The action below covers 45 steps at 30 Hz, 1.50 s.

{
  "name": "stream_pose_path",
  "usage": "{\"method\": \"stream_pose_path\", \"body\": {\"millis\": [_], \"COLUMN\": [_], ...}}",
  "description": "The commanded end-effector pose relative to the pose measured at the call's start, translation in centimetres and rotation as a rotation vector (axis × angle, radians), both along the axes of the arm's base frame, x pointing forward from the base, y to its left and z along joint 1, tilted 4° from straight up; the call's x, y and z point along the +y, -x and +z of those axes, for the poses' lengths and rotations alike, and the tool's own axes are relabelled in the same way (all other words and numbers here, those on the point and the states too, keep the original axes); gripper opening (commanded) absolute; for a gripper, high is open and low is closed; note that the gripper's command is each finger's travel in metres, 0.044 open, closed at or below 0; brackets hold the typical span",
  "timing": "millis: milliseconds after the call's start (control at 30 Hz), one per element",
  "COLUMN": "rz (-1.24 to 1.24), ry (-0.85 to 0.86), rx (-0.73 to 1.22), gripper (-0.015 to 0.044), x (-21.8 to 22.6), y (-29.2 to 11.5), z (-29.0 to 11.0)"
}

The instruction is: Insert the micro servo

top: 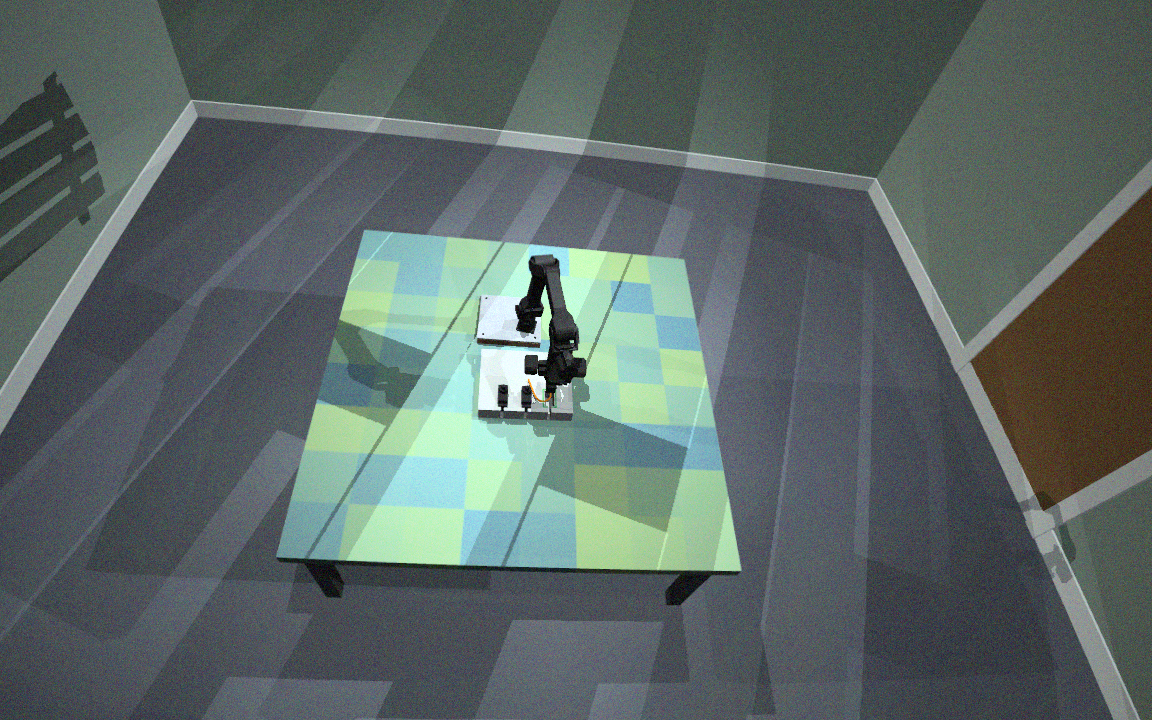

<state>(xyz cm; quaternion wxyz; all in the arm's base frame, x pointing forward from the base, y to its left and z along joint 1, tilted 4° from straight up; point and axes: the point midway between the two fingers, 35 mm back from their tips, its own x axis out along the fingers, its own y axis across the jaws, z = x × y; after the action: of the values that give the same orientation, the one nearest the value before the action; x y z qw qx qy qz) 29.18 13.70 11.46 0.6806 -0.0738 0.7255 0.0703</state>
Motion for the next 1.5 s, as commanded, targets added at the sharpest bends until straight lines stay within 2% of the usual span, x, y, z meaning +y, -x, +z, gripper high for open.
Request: {"method": "stream_pose_path", "body": {"millis": [0, 167, 1467], "rz": [0.005, 0.005, 0.005], "ry": [-0.005, -0.005, -0.005], "rx": [-0.013, -0.014, -0.014], "gripper": [0.0000, 0.0000, 0.0000], "x": [0.4, 0.6, 0.6], "y": [-1.8, -3.0, -3.0], "z": [0.3, 0.2, -2.4]}}
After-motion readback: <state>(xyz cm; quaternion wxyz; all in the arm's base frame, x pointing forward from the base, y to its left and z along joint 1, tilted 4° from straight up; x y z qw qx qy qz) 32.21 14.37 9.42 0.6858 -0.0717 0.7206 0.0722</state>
